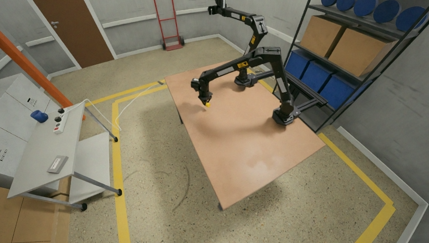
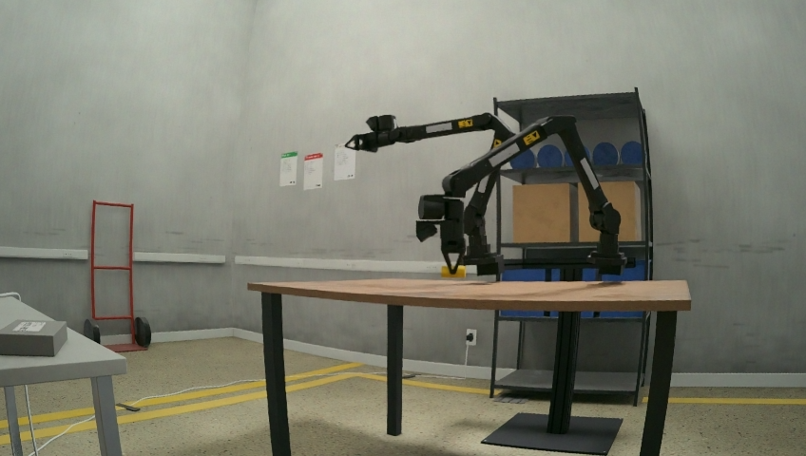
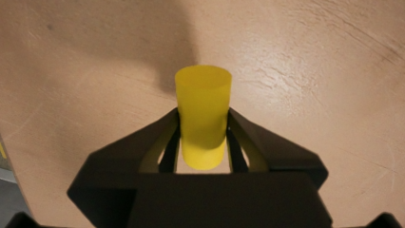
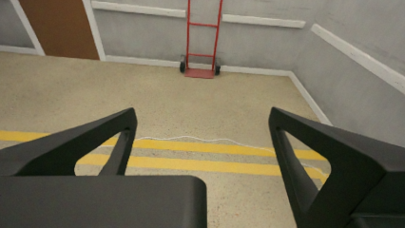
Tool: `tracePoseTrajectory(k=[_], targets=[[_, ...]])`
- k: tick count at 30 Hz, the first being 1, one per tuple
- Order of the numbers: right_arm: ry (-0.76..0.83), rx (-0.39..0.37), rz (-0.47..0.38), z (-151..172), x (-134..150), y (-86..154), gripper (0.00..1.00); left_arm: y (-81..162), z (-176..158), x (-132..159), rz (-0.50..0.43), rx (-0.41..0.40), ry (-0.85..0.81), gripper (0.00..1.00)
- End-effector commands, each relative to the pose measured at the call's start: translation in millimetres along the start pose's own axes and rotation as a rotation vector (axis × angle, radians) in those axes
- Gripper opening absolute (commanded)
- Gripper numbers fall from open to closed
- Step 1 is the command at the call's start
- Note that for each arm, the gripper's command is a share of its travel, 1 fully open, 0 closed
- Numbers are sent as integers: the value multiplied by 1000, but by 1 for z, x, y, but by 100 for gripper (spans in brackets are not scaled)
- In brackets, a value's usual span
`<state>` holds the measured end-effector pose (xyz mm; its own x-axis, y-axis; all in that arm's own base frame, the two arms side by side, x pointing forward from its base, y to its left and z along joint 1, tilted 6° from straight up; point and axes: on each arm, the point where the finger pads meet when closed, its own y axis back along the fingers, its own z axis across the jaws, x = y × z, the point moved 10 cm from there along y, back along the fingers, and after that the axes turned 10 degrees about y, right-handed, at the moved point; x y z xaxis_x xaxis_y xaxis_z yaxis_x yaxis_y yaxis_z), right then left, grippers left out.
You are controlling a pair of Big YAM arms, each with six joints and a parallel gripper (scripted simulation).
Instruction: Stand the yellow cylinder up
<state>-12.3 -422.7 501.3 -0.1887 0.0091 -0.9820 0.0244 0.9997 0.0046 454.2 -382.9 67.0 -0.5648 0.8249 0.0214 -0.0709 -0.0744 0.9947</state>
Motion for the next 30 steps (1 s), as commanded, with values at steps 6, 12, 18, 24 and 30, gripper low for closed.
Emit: tracePoseTrajectory(k=[6,12,18,24,30], targets=[[-15,26,-73,-9,-27,6,100,19,-1,-18,-42,-8,6,31],[-15,26,-73,-9,-27,6,100,19,0,-18,-42,-8,6,31],[-15,26,-73,-9,-27,6,100,19,0,-18,-42,-8,6,31],[-15,26,-73,-9,-27,6,100,16,10,3,-96,3,8,31],[-15,26,-73,-9,-27,6,100,14,12,15,-218,23,7,31]])
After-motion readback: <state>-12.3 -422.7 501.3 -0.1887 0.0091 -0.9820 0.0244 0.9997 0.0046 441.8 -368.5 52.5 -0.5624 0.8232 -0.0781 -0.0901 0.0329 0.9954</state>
